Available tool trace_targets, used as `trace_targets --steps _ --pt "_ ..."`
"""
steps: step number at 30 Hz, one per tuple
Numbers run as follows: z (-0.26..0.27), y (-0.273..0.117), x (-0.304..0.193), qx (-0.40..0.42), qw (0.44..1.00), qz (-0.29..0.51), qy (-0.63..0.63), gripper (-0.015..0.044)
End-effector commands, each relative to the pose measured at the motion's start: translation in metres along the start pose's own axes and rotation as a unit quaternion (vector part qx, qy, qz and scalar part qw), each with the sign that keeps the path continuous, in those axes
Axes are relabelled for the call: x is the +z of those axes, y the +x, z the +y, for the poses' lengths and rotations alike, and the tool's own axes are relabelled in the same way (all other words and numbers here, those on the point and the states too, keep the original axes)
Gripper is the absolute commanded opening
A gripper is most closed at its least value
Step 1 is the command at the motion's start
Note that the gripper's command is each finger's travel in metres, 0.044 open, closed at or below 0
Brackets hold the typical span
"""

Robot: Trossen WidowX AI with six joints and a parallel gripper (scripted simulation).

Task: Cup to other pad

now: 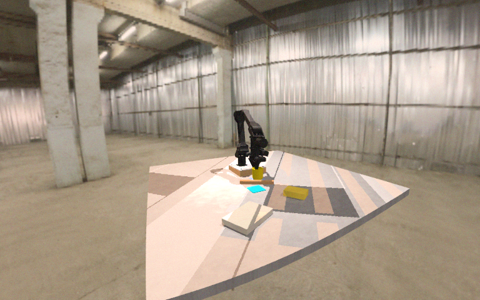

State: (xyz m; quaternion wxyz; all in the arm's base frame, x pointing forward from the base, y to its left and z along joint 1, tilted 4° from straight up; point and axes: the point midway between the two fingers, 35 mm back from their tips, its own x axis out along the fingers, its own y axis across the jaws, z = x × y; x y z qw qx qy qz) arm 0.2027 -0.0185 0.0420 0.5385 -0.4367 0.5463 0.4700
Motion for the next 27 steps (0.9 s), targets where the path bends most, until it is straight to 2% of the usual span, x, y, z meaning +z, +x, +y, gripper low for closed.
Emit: trace_targets --steps 1,13,27 --pt "0.002 0.008 0.0 0.002 1.0 -0.001 0.0 0.0166" --pt "0.003 0.018 0.0 0.002 1.0 -0.001 0.0 0.0166" --pt "0.002 0.016 0.0 0.001 1.0 0.0 -0.001 0.0073"
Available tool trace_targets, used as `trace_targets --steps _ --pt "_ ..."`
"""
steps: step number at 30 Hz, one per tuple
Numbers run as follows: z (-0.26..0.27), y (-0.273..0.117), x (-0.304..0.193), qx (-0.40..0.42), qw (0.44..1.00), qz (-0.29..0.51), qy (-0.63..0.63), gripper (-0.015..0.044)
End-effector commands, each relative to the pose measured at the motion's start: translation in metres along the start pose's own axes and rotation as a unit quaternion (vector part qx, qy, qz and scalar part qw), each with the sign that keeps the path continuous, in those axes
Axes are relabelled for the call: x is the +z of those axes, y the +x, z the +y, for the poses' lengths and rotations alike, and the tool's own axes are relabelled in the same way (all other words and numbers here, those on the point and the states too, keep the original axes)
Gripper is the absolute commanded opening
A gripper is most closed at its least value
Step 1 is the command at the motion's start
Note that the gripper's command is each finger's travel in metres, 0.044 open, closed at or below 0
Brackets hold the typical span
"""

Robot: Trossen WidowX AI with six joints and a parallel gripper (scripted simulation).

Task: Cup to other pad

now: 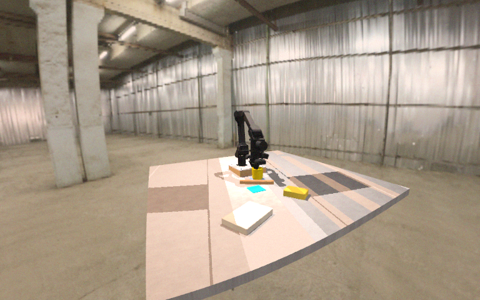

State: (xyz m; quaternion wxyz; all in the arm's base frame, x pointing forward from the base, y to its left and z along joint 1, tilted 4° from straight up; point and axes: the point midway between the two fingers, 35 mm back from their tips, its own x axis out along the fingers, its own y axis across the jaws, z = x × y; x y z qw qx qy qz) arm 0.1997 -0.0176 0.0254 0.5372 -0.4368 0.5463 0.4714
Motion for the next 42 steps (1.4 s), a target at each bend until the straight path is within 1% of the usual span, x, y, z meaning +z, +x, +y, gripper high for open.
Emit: trace_targets --steps 1,10,15,27,42 --pt "0.0 0.0 0.0 0.0 1.0 0.0 0.0 0.0067" --pt "0.0 0.0 0.0 0.0 1.0 0.0 0.0 0.0" --pt "-0.001 -0.008 0.0 0.0 1.0 0.0 0.0 0.0" --pt "0.003 -0.046 0.0 0.001 1.0 -0.001 0.002 0.0" --pt "0.004 -0.042 -0.001 0.003 1.0 0.0 0.003 0.0"
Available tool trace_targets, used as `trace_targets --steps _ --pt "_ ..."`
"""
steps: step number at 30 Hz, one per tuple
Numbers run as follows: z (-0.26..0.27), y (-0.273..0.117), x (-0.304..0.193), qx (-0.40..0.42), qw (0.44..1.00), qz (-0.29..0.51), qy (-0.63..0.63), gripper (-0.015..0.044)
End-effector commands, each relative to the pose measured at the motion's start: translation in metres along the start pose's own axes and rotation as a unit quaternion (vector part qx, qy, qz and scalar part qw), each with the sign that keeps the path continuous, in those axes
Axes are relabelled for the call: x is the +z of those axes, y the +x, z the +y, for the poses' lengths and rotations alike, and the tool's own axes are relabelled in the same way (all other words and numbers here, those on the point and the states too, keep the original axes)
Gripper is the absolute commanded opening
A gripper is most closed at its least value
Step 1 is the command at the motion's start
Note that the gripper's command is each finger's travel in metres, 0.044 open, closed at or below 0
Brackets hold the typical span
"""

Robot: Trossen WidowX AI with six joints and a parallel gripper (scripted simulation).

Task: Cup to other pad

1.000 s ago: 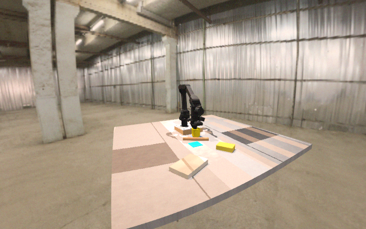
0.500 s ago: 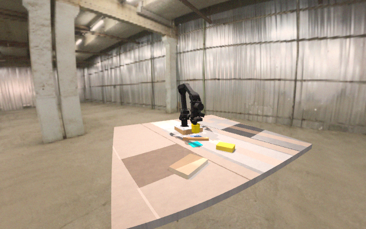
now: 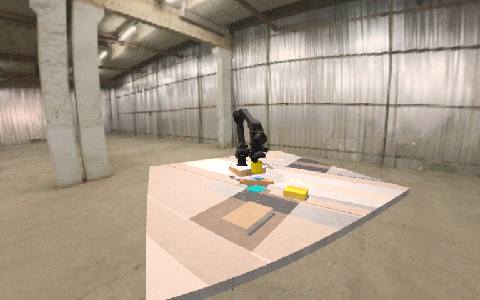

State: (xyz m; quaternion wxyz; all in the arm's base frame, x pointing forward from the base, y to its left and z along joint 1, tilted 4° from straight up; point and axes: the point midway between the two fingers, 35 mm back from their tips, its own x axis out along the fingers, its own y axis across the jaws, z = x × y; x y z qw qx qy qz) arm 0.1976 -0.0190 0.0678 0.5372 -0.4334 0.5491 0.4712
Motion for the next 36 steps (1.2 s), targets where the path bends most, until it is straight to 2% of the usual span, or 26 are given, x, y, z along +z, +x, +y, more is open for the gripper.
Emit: trace_targets --steps 1,36 --pt "0.0 0.0 0.0 0.0 1.0 0.0 0.0 0.0" --pt "-0.052 -0.001 -0.026 -0.004 1.0 0.0 -0.002 0.0"
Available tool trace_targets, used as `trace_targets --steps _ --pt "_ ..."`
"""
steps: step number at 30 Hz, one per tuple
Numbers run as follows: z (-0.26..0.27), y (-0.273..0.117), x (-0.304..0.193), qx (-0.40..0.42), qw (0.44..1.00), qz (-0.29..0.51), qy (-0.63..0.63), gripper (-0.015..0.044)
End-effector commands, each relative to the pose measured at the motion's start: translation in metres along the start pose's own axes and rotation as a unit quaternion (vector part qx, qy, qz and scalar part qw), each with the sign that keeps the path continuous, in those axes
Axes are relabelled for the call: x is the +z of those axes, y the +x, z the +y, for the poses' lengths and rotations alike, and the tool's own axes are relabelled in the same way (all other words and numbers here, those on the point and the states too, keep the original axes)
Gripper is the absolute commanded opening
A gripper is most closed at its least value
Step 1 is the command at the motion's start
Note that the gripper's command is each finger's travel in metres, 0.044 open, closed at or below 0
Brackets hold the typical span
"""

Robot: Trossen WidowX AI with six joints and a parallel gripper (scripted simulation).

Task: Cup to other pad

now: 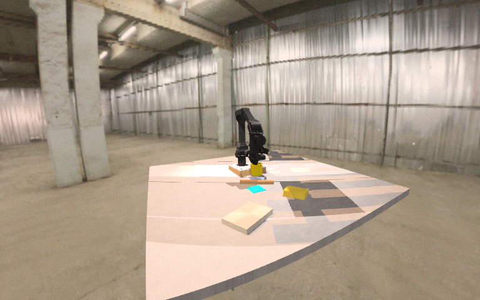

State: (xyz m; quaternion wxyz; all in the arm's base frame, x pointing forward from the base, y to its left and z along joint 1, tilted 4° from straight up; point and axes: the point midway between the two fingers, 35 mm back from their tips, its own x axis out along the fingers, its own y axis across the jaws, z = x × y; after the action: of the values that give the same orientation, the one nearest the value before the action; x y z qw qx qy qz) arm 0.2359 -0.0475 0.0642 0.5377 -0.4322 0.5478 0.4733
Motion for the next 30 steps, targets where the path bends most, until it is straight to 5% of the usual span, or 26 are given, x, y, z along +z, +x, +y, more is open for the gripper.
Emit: trace_targets --steps 1,30 --pt "-0.011 -0.002 -0.006 -0.005 1.0 0.003 -0.001 0.0" --pt "-0.06 -0.005 -0.03 -0.008 1.0 0.004 -0.001 0.0"
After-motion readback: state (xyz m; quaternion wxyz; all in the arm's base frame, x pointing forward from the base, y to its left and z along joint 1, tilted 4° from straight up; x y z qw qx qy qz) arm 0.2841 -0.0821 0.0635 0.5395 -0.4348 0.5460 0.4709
